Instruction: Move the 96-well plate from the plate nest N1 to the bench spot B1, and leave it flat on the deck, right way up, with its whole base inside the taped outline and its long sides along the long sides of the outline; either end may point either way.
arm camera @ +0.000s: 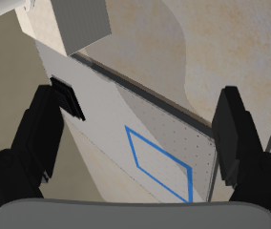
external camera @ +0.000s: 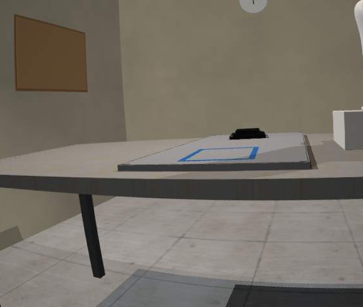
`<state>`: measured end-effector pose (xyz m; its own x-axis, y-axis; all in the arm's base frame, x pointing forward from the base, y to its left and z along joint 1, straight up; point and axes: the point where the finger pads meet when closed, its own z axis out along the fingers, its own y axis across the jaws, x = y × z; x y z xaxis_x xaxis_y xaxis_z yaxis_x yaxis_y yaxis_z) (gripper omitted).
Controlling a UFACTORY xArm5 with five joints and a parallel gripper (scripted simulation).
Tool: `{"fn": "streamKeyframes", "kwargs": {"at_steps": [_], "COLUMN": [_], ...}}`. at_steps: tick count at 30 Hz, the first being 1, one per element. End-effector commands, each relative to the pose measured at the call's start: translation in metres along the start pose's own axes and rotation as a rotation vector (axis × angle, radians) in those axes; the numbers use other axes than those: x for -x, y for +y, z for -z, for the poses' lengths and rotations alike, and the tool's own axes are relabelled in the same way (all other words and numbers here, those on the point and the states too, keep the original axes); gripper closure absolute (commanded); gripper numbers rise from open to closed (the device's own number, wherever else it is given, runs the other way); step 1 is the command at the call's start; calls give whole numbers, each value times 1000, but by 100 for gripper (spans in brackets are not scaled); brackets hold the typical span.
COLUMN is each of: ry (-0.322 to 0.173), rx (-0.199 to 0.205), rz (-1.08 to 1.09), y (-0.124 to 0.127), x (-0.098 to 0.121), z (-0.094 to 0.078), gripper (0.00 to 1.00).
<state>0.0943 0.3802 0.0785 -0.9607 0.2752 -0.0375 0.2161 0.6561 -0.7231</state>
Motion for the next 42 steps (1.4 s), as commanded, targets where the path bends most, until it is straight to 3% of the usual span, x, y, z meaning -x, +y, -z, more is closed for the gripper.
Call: {"fn": "streamKeyframes", "kwargs": {"at_steps": [1, 17, 27, 42], "ry": [0, 0, 103, 228], "rx": [4, 4, 78, 140], "rz": [0, 0, -257, -559], "y": [0, 0, -8, -26], "x": [0, 0, 53, 116], "z": [2, 2, 15, 23], "gripper": [0, 0, 0, 0]}}
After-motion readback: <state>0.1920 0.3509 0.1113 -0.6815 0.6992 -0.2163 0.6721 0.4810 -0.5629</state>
